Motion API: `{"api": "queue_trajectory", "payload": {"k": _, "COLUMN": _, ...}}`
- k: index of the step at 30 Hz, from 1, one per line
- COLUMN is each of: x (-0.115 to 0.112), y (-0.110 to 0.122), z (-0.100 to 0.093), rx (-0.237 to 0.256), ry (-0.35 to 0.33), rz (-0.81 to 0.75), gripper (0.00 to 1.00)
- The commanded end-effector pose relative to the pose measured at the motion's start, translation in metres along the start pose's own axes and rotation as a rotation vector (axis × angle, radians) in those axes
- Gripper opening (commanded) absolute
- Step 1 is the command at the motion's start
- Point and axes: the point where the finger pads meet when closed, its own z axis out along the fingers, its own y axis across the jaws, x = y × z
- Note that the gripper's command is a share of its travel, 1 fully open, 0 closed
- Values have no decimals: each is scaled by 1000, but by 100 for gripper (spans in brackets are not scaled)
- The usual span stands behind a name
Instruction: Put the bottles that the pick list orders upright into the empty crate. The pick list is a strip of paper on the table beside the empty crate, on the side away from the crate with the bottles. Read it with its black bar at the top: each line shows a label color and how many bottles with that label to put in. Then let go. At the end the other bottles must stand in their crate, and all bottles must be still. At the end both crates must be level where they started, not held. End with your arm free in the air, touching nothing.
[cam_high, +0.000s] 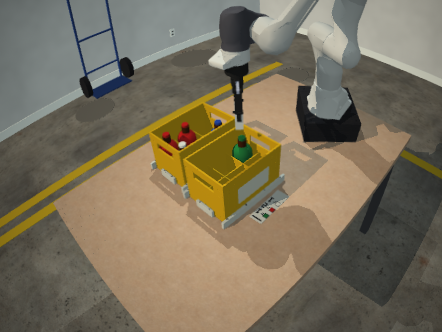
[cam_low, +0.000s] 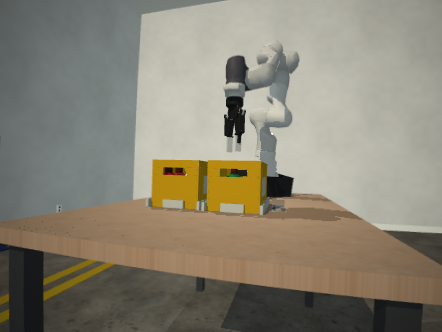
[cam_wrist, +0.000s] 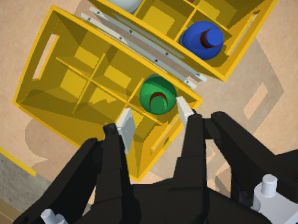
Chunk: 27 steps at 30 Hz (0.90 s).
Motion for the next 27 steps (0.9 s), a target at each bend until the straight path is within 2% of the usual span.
{"api": "queue_trajectory", "payload": {"k": 1, "x": 1, "y": 1, "z": -1, "rx": -1, "ry": 1, "rz": 4, "gripper": 38}}
{"api": "queue_trajectory", "payload": {"k": 16, "x": 1, "y": 1, "z": -1, "rx": -1, "ry": 1, "rz": 4, "gripper": 38}}
{"api": "queue_trajectory", "payload": {"k": 17, "x": -5, "y": 6, "z": -1, "rx": -1, "ry": 1, "rz": 4, "gripper": 38}}
{"api": "queue_trajectory", "payload": {"k": 27, "x": 40, "y": 29, "z": -1, "rx": -1, "ry": 1, "rz": 4, "gripper": 38}}
